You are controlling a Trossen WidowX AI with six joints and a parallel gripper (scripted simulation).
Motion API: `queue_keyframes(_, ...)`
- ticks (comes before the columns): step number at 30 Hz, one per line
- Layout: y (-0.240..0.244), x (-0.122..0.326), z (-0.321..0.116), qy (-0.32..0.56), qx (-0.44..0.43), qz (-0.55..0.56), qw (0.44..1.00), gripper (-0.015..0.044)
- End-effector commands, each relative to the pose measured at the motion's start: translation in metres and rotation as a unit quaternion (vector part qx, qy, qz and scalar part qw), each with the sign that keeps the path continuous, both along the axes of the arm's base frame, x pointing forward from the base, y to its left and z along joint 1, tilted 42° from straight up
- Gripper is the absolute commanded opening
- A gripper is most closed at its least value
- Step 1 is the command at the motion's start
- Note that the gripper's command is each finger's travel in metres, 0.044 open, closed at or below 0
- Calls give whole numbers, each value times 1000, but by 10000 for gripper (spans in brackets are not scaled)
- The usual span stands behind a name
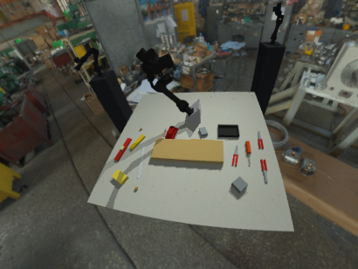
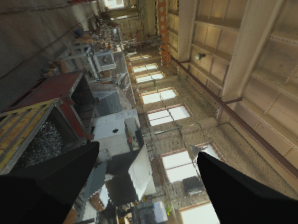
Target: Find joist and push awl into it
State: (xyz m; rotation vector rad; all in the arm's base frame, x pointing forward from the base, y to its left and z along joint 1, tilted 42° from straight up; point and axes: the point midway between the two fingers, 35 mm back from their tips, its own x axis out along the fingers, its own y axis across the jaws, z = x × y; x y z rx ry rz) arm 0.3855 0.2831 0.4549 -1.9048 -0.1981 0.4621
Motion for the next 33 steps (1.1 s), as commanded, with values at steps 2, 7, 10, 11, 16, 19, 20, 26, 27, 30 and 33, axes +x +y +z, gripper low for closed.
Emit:
queue_keyframes(2,-9,3,-7,13,9,-16,1000,440)
queue_keyframes(7,-77,12,-55,97,82,-140,982,440)
queue_keyframes(10,-120,10,-87,135,129,-222,957,440)
queue_keyframes(11,-133,8,-96,145,144,-246,947,440)
queue_keyframes(16,-197,-10,-143,176,218,-368,886,440)
queue_keyframes(19,-233,-27,-172,183,261,-439,840,440)
queue_keyframes(20,-245,-34,-182,183,274,-462,823,440)
queue_keyframes(26,-315,-89,-244,164,345,-608,696,440)
queue_keyframes(27,-325,-100,-254,156,355,-629,673,440)
queue_keyframes(30,-353,-135,-284,128,382,-690,601,440)
queue_keyframes(33,-376,-174,-313,91,403,-743,527,440)
